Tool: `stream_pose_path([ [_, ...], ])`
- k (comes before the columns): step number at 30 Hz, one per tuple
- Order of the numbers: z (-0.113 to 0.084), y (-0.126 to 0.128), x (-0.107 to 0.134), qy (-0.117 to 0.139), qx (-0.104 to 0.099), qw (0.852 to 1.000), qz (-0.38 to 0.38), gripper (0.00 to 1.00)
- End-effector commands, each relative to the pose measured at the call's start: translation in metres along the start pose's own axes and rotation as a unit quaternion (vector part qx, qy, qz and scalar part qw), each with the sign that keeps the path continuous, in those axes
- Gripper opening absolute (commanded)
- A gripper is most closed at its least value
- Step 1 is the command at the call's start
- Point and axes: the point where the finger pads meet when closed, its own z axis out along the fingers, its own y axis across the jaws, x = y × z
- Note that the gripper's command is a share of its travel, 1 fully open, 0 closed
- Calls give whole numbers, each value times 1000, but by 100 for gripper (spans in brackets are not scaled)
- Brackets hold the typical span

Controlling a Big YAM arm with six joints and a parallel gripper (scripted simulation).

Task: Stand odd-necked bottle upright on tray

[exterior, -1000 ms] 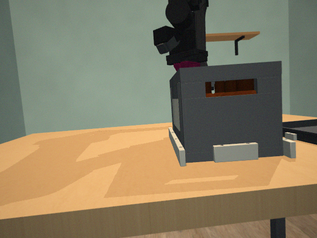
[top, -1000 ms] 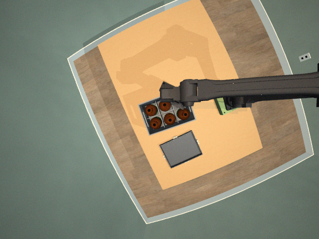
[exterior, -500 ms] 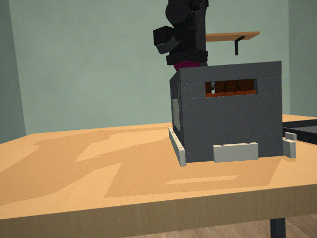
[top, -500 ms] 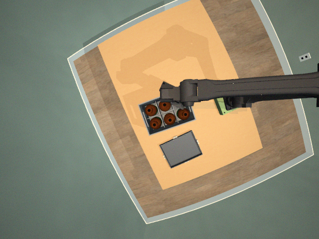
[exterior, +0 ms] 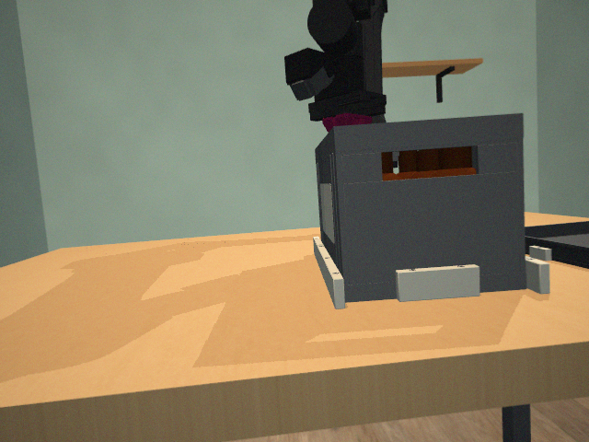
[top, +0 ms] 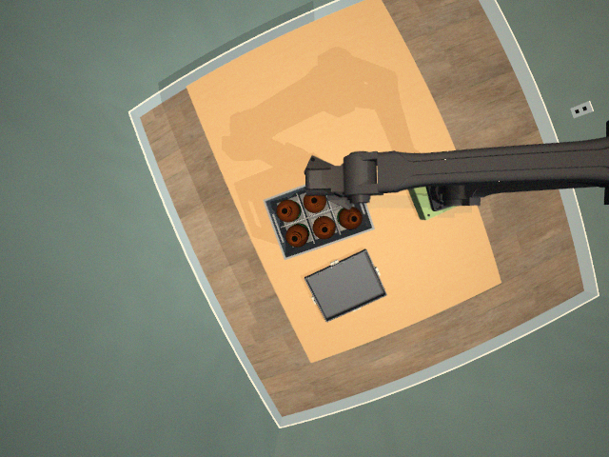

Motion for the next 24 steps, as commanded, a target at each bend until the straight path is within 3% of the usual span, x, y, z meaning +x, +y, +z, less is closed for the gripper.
stream_pose_path([
  [1, 8, -4, 2, 7, 2, 1000, 0, 0],
  [7, 8, -4, 2, 7, 2, 1000, 0, 0],
  [8, 8, -4, 2, 7, 2, 1000, 0, 61],
  [24, 8, -4, 2, 7, 2, 1000, 0, 61],
])
